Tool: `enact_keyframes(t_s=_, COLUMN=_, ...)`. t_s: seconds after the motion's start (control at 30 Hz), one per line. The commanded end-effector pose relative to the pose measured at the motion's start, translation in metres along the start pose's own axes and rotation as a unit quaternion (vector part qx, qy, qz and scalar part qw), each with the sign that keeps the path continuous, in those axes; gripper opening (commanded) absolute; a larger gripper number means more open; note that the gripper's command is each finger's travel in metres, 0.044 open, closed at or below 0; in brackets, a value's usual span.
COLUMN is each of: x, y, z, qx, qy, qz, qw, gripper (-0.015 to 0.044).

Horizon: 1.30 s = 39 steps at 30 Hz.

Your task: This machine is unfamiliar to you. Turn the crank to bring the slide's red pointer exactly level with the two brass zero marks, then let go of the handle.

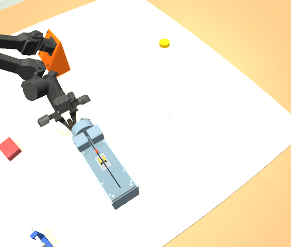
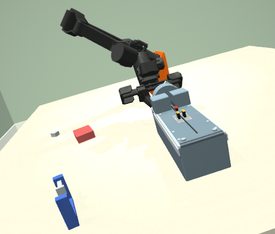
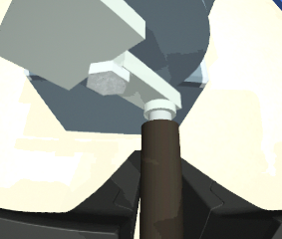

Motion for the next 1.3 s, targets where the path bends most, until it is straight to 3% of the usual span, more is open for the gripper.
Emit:
enact_keyframes(t_s=0.0, x=0.005, y=-0.006, z=0.005, qx=0.003, qy=0.003, qz=-0.002, qw=1.0, gripper=0.0)
enact_keyframes(t_s=1.27, x=0.03, y=-0.013, z=0.006, qx=0.003, qy=0.004, qz=-0.002, qw=1.0, gripper=0.0)
Point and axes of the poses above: the point midway between the two fingers, 35 mm back from their tips, its own z axis out along the fingers, its own x axis across the jaws, y = z × x, the point moved 1 cm from there along -z, back along the fingers, and after that the axes turned 11 degrees about z, right-handed, at the moved point
